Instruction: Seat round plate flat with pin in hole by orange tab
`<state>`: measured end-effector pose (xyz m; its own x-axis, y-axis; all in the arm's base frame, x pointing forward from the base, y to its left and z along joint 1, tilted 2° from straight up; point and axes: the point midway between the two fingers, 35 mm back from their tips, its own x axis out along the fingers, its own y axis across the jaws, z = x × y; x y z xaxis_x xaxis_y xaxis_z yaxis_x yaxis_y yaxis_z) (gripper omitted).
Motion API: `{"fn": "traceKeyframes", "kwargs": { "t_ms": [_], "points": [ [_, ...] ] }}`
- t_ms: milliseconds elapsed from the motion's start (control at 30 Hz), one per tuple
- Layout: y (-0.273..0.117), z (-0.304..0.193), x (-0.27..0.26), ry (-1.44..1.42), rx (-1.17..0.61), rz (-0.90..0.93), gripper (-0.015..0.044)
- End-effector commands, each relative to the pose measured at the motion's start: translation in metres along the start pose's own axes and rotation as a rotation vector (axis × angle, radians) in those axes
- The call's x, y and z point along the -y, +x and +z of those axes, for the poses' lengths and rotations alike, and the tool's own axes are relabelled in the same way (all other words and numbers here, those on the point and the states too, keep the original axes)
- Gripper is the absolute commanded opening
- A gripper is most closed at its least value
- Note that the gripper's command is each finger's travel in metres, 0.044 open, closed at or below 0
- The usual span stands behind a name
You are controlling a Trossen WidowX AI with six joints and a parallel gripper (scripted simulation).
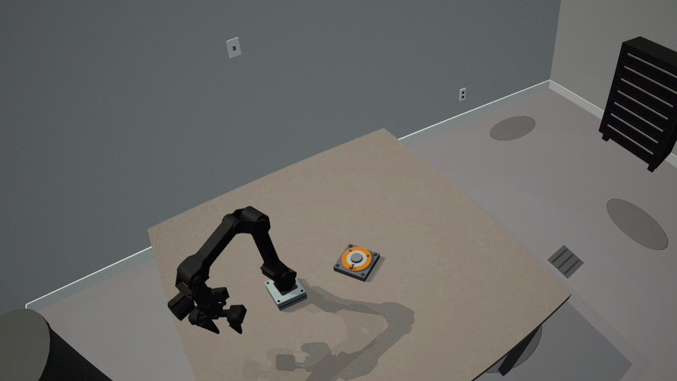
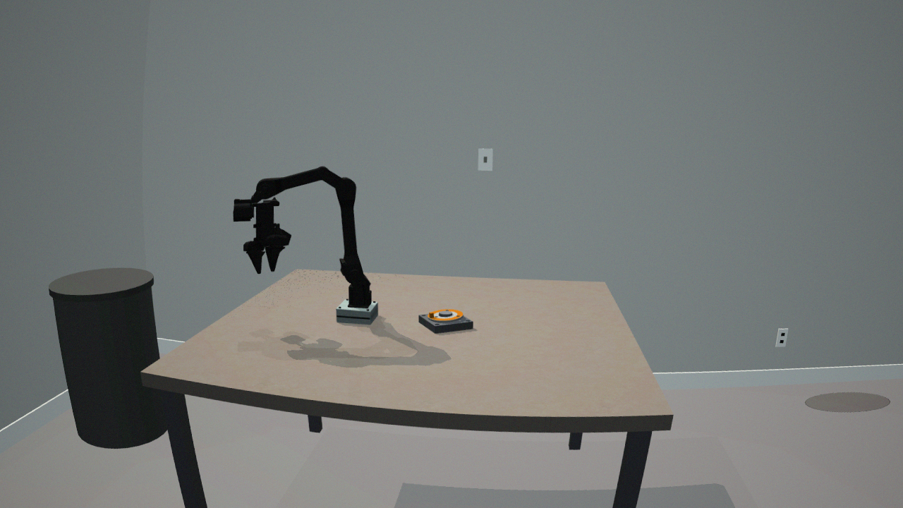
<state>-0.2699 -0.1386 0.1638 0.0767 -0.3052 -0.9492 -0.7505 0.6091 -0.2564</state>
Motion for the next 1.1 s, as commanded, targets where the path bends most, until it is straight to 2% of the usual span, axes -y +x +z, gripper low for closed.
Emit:
{"fn": "traceKeyframes", "kwargs": {
  "t_ms": [0, 133, 233, 300, 467, 567, 767, 833, 1033, 1067],
  "points": [
    [0.001, 0.000, 0.002, -0.015, 0.003, 0.003, 0.0374],
    [0.017, -0.006, 0.036, -0.316, 0.059, 0.061, 0.0269],
    [0.033, -0.008, 0.076, -0.614, 0.100, 0.038, 0.0190],
    [0.035, -0.007, 0.085, -0.673, 0.108, 0.034, 0.0137],
    [0.055, 0.007, 0.146, -1.105, 0.166, -0.001, 0.0006],
    [0.061, 0.015, 0.165, -1.262, 0.184, -0.018, 0.0000],
    [0.080, 0.051, 0.228, -1.853, 0.234, -0.102, 0.0000],
    [0.082, 0.057, 0.235, -1.914, 0.236, -0.116, 0.0000],
    [0.093, 0.107, 0.284, -2.448, 0.258, -0.226, 0.0000],
    [0.093, 0.109, 0.285, -2.465, 0.259, -0.229, 0.0000]
  ]
}}
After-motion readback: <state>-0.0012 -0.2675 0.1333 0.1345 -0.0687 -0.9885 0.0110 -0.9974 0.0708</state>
